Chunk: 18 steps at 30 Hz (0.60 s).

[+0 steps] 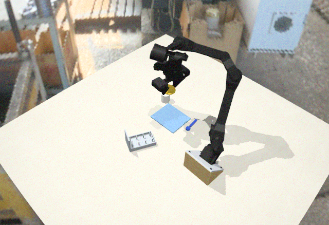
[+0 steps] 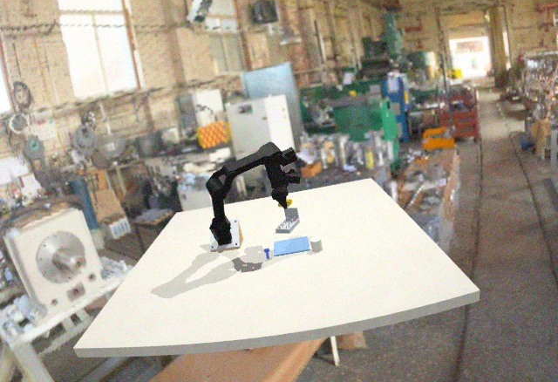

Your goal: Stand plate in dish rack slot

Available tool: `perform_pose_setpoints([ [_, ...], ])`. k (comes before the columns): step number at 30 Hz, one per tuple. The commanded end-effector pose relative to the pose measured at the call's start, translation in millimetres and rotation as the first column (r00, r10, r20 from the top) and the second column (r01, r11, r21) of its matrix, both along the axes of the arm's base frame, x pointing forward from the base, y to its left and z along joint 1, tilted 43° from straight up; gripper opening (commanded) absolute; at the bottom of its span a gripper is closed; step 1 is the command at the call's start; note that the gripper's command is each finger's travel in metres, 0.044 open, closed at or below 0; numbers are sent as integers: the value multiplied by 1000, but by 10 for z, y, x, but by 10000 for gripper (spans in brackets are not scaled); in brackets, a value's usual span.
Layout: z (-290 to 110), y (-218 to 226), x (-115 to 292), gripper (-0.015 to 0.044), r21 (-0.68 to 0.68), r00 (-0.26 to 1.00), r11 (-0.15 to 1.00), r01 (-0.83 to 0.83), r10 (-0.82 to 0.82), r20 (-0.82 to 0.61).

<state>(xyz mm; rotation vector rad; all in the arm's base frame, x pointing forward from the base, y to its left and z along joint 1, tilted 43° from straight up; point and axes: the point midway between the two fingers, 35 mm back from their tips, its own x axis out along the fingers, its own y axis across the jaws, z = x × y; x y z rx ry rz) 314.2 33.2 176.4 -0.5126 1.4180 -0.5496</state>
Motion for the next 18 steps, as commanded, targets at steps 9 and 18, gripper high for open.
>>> perform_pose_setpoints([
  [9,-572,655,-317,0,38,943,955,295,-297,147],
  [18,-756,849,-484,0,44,890,914,403,-403,213],
])
